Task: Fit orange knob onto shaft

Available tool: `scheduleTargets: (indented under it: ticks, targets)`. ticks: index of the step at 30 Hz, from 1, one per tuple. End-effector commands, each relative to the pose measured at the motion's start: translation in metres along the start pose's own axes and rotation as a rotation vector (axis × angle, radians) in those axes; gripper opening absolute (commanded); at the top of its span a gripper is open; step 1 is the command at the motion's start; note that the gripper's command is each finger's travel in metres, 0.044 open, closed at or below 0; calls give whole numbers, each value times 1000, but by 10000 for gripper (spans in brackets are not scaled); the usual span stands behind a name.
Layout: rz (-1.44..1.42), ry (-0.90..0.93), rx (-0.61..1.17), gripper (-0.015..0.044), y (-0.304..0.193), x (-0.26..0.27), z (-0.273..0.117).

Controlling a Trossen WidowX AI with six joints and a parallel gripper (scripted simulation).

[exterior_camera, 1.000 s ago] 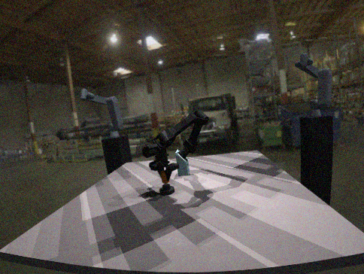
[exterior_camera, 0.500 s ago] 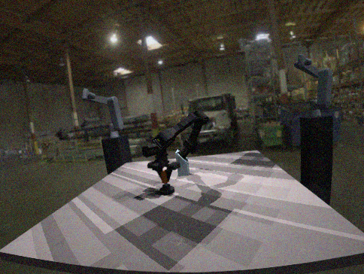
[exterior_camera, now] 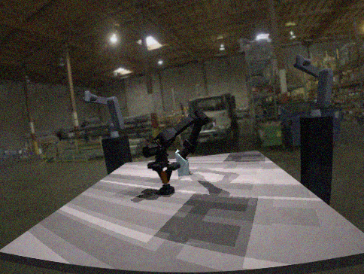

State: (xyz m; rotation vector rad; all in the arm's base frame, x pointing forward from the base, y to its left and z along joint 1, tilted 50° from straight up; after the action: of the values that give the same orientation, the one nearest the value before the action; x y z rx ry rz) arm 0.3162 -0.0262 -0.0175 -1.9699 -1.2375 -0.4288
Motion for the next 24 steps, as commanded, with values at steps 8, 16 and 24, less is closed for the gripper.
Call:
scheduleTargets:
  ticks: [8,16,24]
  targets:
    - [-15,4,-1,0,1,0,-4]
    - [-215,4,-2,0,0,-1,-3]
    - [-215,4,-2,0,1,-1,0]
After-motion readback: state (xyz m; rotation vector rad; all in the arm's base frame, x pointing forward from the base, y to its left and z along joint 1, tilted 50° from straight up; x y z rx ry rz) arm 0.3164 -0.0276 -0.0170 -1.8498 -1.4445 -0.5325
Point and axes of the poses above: the point midway between the two fingers, 35 mm back from their tips, its own z axis out along the fingers, its own x axis across the jaws, y = z × x, the point moved 7 cm from there along -z, back along the fingers, and after that the axes turned 12 degrees about z, right-handed, at the moved point
